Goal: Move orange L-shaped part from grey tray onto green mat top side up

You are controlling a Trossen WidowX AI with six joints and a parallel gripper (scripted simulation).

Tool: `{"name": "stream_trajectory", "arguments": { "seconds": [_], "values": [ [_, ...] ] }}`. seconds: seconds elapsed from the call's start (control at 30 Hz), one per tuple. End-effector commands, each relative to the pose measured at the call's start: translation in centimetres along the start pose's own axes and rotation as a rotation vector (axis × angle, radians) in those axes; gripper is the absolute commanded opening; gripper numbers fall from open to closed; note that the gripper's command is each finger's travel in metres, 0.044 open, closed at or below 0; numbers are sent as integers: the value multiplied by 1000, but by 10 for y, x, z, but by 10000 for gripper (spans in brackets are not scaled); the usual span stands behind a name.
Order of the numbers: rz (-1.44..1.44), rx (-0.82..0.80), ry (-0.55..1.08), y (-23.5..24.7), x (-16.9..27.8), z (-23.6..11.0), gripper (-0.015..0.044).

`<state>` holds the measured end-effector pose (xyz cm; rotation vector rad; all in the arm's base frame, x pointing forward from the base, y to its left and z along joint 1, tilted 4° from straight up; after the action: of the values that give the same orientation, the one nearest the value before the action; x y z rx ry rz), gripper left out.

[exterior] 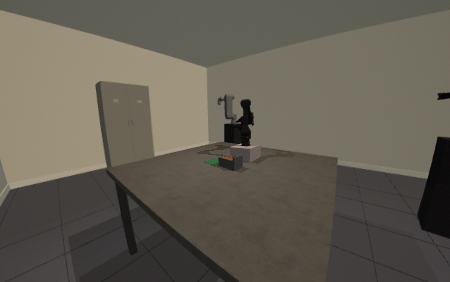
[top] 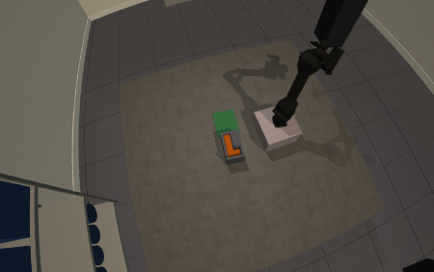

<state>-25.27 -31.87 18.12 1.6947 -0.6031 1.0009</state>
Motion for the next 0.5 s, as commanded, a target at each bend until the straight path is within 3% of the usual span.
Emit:
{"name": "stream_trajectory", "arguments": {
  "seconds": [0.0, 0.23, 0.47],
  "values": [
    [-7, 2, -2, -1, 0, 1, 374],
    [-74, 79, -22, -21, 24, 48, 190],
    [-203, 292, 30, -93, 73, 126, 180]
  ]
}}
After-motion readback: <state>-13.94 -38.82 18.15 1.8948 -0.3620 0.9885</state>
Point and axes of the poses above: the point midway between the two fingers, 35 mm back from their tips, its own z axis out along the fingers, its own y axis across the jaws, x = y × z, the point moved 1 cm from there along -z, back along the fingers, and after that the axes turned 7 degrees about z, right-handed, at the moved point
